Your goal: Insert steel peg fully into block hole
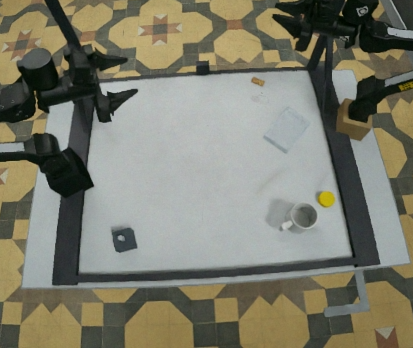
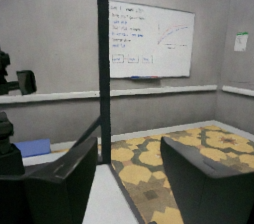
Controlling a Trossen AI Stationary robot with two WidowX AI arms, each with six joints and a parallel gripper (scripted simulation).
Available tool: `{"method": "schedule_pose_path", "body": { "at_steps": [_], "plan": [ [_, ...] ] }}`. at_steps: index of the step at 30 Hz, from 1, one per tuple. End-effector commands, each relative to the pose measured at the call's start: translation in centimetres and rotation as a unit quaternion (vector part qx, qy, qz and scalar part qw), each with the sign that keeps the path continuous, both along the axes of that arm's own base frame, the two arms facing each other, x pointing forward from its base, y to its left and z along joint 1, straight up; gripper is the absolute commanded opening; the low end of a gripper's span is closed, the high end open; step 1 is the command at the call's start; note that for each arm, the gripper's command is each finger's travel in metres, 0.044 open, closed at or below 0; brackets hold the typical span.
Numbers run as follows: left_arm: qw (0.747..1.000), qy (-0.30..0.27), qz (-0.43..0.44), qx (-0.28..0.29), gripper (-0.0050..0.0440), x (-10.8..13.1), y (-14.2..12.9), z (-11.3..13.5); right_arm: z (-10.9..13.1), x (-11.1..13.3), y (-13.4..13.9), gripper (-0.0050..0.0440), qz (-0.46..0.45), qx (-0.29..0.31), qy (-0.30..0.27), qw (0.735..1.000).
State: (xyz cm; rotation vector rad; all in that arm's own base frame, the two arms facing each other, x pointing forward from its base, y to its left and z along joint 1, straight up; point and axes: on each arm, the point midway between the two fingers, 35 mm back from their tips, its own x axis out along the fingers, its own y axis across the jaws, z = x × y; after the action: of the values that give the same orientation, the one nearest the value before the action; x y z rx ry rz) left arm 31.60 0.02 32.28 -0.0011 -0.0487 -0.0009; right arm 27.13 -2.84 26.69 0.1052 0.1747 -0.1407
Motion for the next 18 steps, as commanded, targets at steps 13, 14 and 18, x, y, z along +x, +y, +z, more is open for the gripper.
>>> {"method": "schedule_pose_path", "body": {
  "at_steps": [13,14,18],
  "plan": [
    [1.0,-0.01,0.0,0.001,0.02,-0.2,0.0,0.8,6.6,4.5,3.0,0.044,0.072,-0.057,-0.122,0.988],
    [1.0,-0.01,0.0,0.001,0.02,-0.2,0.0,0.8,6.6,4.5,2.9,0.044,0.071,-0.057,-0.122,0.988],
    [1.0,-0.01,0.0,0.001,0.02,-0.2,0.0,0.8,6.6,4.5,2.9,0.044,0.07,-0.056,-0.122,0.988]
  ]
}}
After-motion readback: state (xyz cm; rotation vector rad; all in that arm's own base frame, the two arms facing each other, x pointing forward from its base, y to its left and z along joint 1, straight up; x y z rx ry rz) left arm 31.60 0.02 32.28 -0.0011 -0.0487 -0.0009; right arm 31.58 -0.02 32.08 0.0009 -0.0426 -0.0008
